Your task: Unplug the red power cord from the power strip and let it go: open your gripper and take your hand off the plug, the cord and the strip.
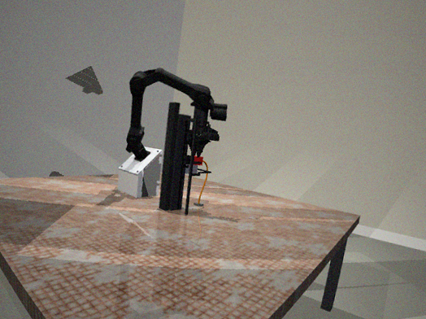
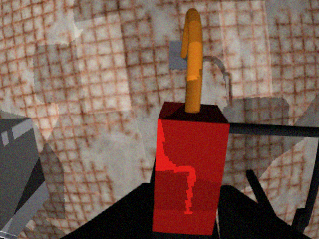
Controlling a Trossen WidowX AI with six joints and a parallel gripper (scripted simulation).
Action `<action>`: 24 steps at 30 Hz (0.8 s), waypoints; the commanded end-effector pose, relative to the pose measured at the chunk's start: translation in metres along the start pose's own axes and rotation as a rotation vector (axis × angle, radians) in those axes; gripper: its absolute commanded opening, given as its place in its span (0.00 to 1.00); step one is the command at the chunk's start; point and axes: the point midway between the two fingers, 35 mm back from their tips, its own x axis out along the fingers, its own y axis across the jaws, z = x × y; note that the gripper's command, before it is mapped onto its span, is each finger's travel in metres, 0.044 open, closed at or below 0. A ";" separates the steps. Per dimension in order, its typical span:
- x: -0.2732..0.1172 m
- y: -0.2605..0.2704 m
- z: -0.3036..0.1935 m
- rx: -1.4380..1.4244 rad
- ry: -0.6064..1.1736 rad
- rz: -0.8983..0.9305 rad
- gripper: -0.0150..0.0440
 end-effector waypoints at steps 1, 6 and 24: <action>-0.001 0.000 0.005 0.002 -0.004 -0.001 0.25; -0.002 -0.001 0.013 0.002 -0.005 -0.001 0.25; 0.000 0.000 0.014 -0.004 -0.004 -0.006 0.83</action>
